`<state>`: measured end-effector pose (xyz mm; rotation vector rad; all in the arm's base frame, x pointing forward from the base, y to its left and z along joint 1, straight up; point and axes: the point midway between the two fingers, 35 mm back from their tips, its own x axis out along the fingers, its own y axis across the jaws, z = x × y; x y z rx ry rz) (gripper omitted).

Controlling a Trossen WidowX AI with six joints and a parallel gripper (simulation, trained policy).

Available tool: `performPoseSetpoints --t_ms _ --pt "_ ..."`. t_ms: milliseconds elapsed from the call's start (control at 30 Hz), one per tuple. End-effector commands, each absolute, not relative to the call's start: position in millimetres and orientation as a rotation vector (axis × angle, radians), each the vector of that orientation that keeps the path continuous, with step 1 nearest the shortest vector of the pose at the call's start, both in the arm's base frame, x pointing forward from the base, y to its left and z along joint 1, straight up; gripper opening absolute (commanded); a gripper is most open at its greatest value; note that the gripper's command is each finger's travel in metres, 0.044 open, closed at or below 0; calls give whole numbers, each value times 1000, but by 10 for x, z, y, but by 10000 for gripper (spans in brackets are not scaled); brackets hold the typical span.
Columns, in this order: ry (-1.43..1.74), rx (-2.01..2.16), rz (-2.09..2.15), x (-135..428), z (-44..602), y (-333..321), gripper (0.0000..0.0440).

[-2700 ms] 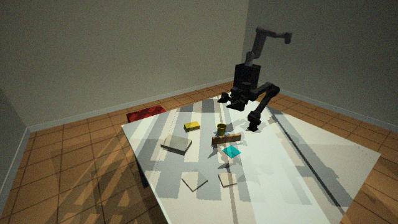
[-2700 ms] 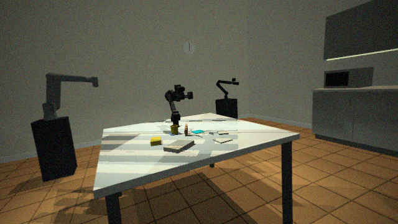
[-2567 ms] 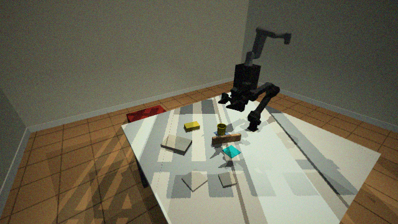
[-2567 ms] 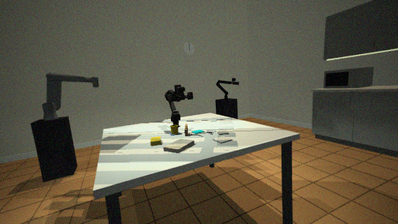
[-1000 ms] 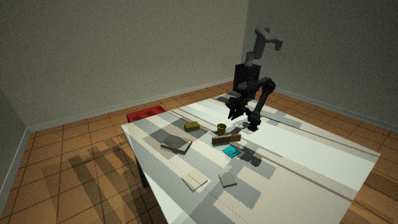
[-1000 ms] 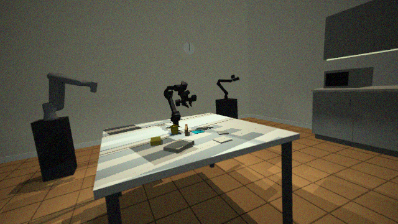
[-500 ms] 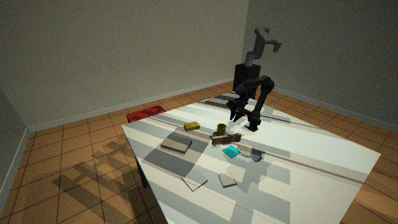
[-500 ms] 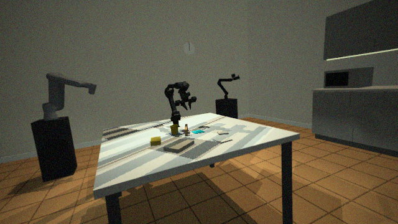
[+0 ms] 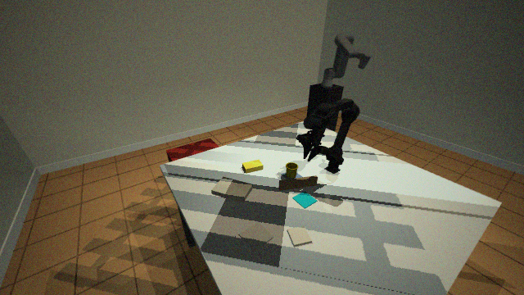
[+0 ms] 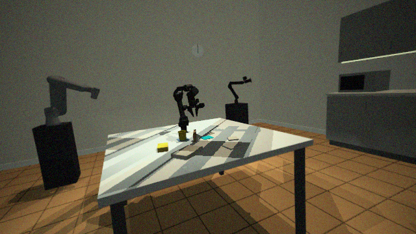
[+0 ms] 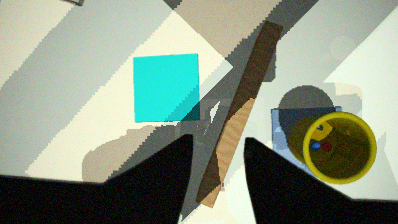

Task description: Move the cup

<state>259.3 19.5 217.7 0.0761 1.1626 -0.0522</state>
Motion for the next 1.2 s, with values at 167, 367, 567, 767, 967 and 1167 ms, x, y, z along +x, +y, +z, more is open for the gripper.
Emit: performPoseSetpoints --t_ms 167,367,567,767,967,1167 --pt "1268 18 -62 2567 2109 69 130" --pt "1346 -16 -64 2550 2015 -23 135" --pt "1417 -44 -63 2537 1912 -119 138" --pt "1478 -66 -60 2523 1802 -214 143" --pt "1524 -83 -55 2509 1682 -307 154" --pt "1558 -99 -45 2493 1548 -396 170"
